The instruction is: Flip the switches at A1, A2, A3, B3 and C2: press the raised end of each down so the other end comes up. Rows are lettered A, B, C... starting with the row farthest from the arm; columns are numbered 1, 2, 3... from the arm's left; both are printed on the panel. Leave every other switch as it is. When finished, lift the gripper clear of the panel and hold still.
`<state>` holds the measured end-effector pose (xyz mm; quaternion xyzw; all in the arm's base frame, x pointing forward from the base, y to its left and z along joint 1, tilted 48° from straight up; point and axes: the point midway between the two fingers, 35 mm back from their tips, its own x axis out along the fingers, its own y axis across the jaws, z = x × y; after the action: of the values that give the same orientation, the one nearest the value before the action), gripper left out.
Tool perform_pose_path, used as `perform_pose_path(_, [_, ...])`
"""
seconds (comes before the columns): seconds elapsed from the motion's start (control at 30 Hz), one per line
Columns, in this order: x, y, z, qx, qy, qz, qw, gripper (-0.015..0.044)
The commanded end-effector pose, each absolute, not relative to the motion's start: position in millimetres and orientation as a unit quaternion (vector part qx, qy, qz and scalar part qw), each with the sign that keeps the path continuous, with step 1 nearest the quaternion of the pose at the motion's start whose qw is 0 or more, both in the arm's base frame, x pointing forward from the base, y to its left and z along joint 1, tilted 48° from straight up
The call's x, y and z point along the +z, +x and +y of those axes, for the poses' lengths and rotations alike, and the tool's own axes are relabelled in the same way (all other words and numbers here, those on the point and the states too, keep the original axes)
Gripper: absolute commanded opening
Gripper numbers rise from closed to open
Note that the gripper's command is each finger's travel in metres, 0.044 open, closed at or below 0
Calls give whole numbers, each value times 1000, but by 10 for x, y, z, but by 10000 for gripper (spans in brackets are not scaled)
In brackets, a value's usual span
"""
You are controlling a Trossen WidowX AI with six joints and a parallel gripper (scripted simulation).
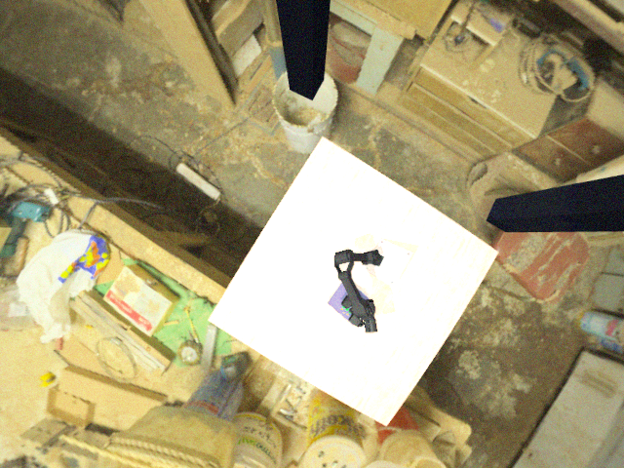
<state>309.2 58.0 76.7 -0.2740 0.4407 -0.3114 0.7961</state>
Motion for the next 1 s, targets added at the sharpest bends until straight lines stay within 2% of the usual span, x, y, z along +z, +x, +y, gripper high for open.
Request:
perform_pose_path(0.0, [769, 3099, 559, -313, -276, 440, 795, 0])
perform_pose_path(0.87, [752, 3114, 533, -313, -276, 440, 795, 0])
perform_pose_path(0.97, [859, 3010, 740, -309, -275, 438, 798, 0])
